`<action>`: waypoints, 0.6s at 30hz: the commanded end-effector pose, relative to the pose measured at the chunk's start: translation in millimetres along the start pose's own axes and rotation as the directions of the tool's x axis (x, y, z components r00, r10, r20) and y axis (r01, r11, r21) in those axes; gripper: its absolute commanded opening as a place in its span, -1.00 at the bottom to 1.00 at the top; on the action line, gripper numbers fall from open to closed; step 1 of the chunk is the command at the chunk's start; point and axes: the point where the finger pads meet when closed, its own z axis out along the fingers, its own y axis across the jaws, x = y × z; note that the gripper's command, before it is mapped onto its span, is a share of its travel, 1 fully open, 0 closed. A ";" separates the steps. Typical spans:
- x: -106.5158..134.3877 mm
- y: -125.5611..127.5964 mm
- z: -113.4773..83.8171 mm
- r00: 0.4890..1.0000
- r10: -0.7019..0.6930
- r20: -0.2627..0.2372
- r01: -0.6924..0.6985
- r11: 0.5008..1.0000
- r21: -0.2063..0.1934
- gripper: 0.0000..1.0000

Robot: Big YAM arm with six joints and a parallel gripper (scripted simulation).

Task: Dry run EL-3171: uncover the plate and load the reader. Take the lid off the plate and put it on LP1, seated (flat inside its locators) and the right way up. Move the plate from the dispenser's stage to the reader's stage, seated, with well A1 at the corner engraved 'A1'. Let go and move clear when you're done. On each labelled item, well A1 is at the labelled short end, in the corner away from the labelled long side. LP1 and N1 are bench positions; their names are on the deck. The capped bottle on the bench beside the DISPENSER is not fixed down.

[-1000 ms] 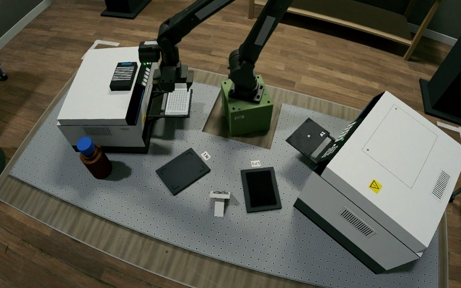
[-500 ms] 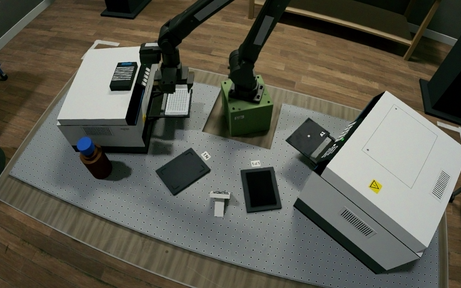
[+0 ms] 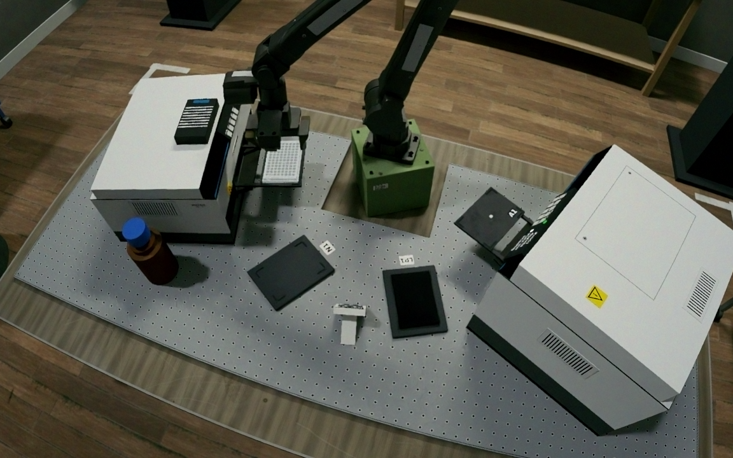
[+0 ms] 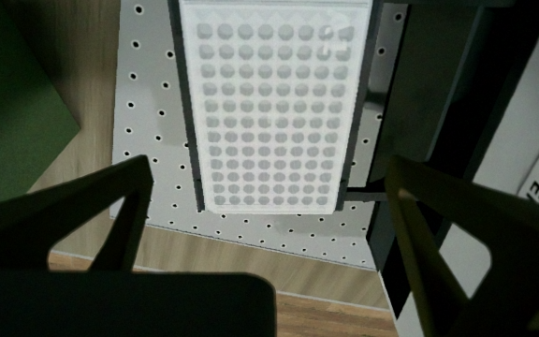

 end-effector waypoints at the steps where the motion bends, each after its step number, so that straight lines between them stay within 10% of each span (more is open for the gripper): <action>1: -4.0 -9.2 -11.2 1.000 -0.001 0.004 0.001 1.000 0.028 1.00; 18: 2.1 -27.7 -11.4 1.000 0.000 0.005 0.000 0.998 0.058 1.00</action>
